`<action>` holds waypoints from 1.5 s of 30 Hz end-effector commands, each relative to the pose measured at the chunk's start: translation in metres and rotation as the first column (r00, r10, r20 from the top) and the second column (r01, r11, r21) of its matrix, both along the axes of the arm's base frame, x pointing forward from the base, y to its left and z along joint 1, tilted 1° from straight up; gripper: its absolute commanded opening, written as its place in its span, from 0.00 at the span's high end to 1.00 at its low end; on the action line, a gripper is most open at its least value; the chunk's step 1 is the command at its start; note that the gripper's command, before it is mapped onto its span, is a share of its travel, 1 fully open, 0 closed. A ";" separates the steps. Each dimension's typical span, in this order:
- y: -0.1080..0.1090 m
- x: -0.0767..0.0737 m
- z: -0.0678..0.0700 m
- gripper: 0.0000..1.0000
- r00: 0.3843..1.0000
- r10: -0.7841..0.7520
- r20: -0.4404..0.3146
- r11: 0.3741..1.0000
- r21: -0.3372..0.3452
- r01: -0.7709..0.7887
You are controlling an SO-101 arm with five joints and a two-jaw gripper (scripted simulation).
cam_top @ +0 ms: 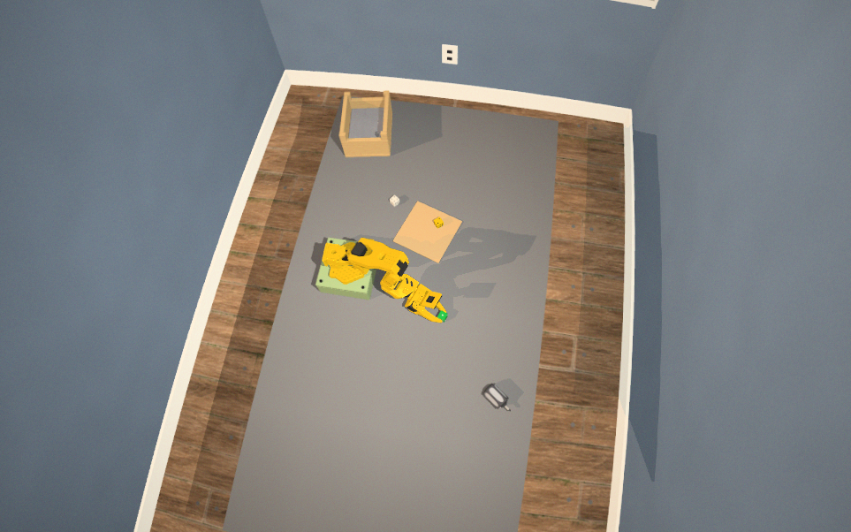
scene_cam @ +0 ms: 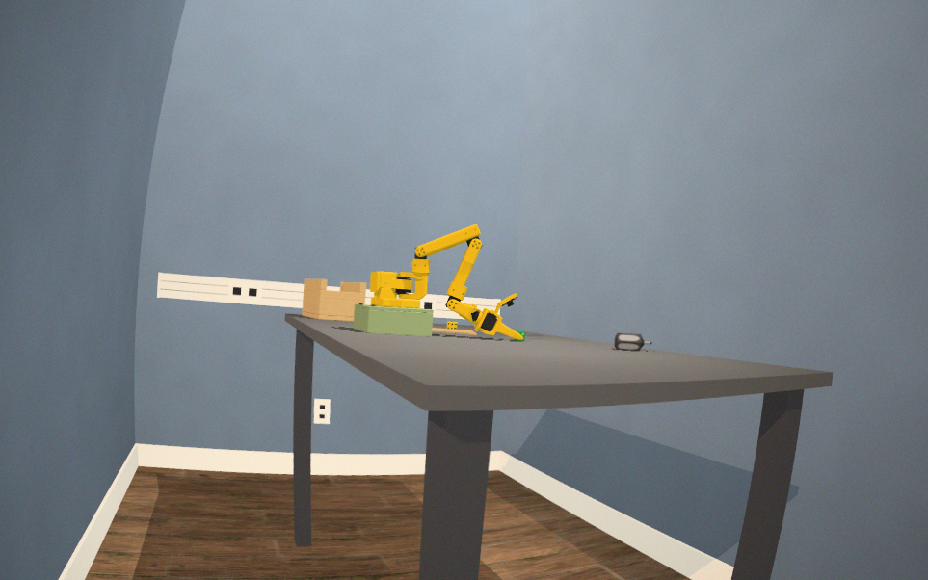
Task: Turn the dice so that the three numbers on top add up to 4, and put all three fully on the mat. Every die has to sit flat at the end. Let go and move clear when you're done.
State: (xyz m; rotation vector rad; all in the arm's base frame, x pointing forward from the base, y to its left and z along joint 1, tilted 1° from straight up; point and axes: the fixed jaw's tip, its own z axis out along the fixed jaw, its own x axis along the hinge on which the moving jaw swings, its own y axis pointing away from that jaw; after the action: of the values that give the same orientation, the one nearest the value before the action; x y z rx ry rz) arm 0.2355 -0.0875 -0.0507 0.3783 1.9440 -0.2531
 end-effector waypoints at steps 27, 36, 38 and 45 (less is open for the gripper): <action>-0.002 -0.001 -0.001 0.89 1.000 -0.005 0.005 1.000 -0.012 0.005; -0.002 -0.001 -0.001 0.82 1.000 -0.005 0.005 1.000 -0.012 0.005; -0.002 -0.001 -0.001 0.80 1.000 -0.005 0.005 1.000 -0.012 0.005; -0.002 -0.001 -0.001 0.75 1.000 -0.005 0.005 1.000 -0.012 0.005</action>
State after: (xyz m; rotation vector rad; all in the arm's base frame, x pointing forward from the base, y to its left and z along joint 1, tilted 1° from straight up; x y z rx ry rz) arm 0.2359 -0.0877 -0.0505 0.3778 1.9412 -0.2535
